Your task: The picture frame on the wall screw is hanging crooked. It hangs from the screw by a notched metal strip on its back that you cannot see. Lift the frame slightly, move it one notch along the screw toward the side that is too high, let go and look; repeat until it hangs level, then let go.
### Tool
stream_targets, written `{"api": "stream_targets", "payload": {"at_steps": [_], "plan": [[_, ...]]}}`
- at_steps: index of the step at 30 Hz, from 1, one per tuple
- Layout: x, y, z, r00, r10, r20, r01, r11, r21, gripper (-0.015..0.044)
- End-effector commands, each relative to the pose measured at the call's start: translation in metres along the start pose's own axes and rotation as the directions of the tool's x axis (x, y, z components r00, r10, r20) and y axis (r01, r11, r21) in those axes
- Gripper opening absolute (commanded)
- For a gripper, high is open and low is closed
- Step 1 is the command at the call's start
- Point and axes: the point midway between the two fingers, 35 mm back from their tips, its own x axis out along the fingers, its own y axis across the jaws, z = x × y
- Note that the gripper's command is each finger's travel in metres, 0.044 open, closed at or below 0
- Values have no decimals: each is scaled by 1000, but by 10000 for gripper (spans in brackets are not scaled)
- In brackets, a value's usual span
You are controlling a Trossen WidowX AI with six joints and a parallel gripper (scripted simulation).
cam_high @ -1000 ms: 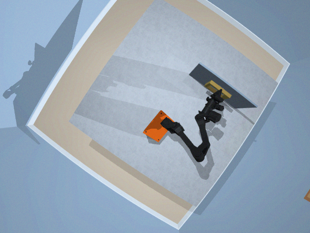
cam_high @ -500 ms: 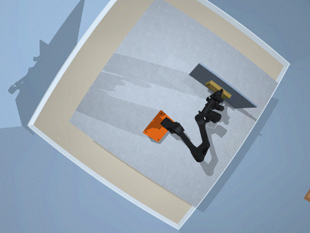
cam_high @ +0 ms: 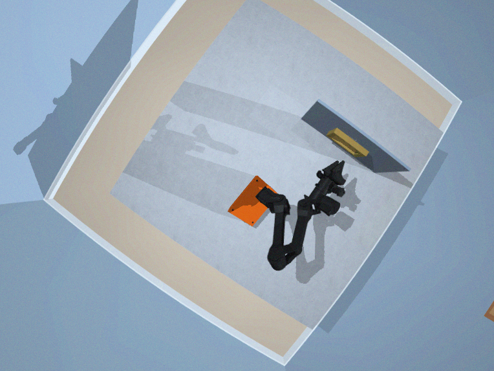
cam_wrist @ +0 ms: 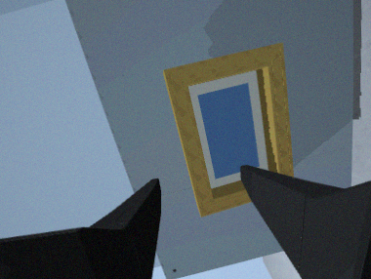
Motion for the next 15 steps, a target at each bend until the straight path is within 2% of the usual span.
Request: {"api": "stream_targets", "payload": {"at_steps": [1, 8, 15], "plan": [[-1, 2, 4, 1000, -1, 1, 1, 1000, 10, 260], [-45, 19, 23, 1000, -4, -4, 4, 989, 148, 260], [-90, 38, 16, 1000, -4, -8, 6, 961, 276, 260]]}}
